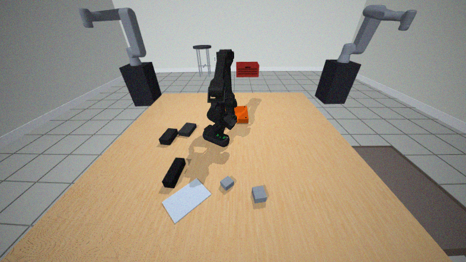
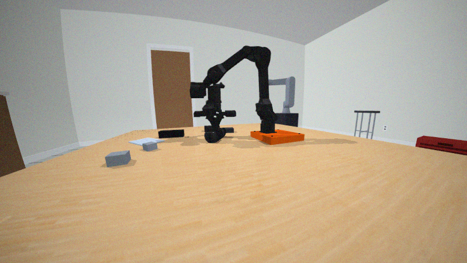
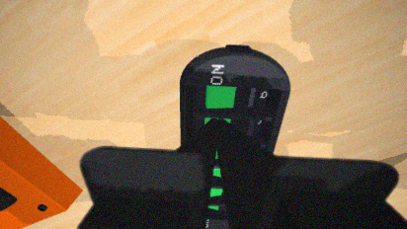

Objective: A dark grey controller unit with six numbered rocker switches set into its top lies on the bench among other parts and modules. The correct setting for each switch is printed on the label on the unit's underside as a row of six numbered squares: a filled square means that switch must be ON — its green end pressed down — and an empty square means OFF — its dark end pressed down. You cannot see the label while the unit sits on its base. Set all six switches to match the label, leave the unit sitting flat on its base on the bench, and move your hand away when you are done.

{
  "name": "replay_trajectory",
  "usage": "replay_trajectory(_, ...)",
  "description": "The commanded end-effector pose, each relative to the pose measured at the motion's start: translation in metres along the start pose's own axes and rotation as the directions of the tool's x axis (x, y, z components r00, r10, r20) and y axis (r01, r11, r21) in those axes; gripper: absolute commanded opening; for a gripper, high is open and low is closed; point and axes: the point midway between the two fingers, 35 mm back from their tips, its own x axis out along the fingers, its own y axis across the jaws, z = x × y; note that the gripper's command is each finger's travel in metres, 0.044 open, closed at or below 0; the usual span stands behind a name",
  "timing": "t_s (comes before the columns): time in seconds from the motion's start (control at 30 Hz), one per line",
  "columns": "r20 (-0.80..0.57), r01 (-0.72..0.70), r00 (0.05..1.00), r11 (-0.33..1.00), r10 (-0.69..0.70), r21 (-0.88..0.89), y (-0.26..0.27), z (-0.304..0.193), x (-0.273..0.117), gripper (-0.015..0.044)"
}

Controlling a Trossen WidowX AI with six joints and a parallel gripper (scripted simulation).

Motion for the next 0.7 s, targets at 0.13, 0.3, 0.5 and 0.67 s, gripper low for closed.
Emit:
replay_trajectory(0.13,0.000,-0.005,1.000,1.000,0.005,0.002,0.001,0.000,0.001,0.0000)
replay_trajectory(0.3,0.000,-0.002,1.000,1.000,0.002,0.001,0.000,0.000,-0.009,0.0000)
replay_trajectory(0.5,0.000,-0.005,1.000,1.000,0.005,0.002,0.001,0.000,-0.044,0.0000)
replay_trajectory(0.67,0.000,-0.005,1.000,1.000,0.005,0.001,-0.001,-0.007,-0.045,0.0000)
